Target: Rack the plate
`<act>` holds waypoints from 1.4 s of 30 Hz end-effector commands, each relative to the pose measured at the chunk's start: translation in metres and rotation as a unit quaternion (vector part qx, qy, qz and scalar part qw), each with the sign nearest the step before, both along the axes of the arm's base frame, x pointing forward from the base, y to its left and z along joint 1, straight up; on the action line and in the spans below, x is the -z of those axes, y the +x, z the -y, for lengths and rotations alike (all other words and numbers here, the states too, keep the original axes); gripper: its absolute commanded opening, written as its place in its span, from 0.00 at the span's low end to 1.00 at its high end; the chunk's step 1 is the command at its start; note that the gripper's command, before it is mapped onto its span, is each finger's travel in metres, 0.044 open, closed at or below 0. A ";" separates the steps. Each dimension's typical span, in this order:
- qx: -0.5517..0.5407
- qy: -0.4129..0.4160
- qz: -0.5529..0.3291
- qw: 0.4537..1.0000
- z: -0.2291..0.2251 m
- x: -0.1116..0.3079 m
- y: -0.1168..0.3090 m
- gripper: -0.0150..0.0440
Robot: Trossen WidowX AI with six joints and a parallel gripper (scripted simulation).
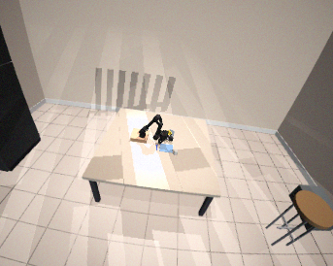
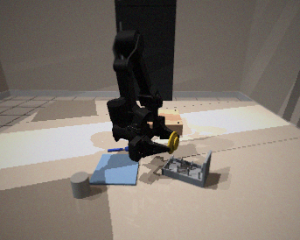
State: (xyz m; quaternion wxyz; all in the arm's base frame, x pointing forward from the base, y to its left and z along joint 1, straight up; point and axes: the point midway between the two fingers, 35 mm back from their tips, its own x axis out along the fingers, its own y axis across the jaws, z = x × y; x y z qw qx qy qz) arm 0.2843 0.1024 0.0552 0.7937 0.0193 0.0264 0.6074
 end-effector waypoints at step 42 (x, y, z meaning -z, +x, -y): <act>-0.008 -0.011 -0.001 1.000 -0.009 0.046 -0.005 0.39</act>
